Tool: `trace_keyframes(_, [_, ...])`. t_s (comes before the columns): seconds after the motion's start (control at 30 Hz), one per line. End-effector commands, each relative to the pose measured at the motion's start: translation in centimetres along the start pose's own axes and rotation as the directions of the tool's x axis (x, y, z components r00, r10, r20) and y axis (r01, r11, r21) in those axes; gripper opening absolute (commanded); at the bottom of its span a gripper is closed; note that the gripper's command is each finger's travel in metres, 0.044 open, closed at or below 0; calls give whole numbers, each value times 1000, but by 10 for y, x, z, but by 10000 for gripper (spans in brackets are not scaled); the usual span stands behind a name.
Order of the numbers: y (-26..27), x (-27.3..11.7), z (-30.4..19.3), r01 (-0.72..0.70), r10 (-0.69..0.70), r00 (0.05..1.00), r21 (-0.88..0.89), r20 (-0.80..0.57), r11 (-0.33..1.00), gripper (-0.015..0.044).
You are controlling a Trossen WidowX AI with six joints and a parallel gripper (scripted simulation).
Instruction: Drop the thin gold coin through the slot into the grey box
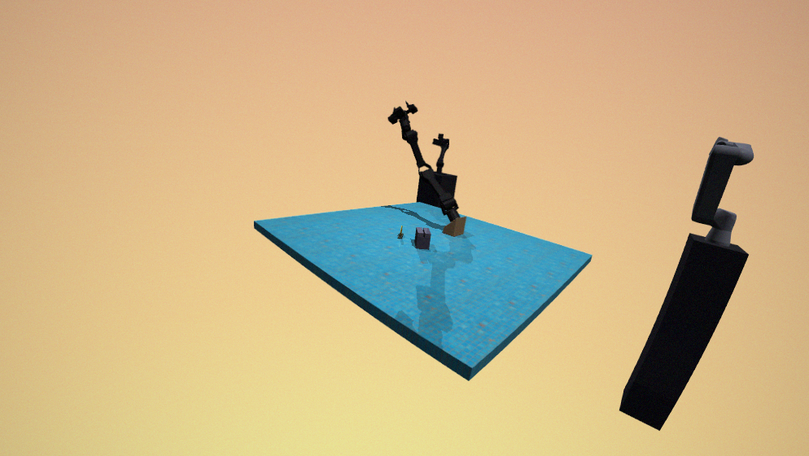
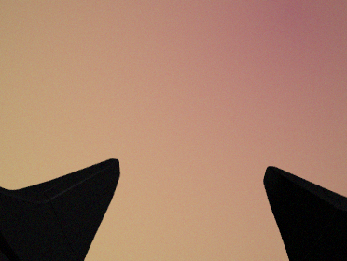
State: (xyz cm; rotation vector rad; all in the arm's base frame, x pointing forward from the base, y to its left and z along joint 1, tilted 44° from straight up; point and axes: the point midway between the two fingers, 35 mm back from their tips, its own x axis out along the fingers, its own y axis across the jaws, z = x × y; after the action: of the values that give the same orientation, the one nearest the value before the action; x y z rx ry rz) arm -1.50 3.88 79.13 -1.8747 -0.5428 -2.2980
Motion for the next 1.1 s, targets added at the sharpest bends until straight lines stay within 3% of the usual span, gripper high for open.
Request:
trace_keyframes(0.0, [-1,0,2,1,-1,1000,-5,6,1000,374])
trace_keyframes(0.27, [-38,-27,107,150,-59,940,-250,336,957,164])
trace_keyframes(0.47, [-61,-74,195,398,-90,790,-395,607,828,161])
trace_keyframes(0.67, [-74,-140,269,681,-86,565,-405,820,609,161])
trace_keyframes(0.93, [-75,-226,327,928,-44,271,-248,962,279,161])
trace_keyframes(1.07, [-75,-288,354,996,-13,62,-61,998,67,161])
